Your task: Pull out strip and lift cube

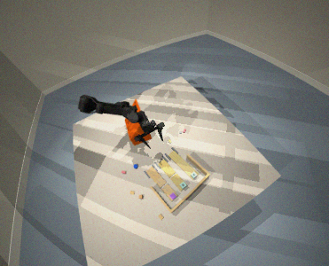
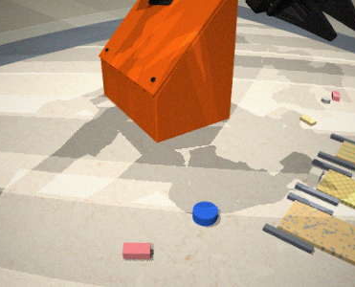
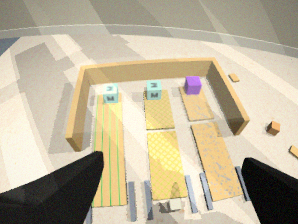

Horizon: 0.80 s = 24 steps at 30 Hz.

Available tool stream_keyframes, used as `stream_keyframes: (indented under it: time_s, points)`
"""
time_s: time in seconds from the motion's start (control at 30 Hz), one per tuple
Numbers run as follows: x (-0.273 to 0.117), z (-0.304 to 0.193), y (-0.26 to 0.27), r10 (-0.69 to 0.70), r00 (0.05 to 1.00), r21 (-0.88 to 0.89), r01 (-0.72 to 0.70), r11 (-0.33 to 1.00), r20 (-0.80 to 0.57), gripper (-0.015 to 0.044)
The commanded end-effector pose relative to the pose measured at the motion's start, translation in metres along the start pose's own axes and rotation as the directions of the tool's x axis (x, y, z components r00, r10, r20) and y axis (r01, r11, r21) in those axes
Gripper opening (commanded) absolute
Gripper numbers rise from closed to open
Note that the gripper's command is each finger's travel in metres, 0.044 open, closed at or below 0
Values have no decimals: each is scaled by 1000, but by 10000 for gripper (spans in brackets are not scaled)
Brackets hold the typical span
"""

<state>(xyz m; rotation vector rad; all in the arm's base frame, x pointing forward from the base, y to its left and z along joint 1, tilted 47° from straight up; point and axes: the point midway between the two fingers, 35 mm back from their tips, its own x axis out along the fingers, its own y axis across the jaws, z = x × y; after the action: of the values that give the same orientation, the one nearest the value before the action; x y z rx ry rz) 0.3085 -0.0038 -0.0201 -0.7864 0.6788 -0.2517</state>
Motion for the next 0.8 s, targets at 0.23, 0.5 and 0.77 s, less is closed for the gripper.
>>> stream_keyframes:
  time_s: [0.23, 0.5, 0.77]
  points:
    - [0, -3, -1, -3, 1000, 1, 3, 1000, -9, 400]
    - [21, -6, 17, 29, 994, -8, -30, 1000, -104, 295]
    - [74, -24, 60, 85, 909, -24, -104, 994, -409, 85]
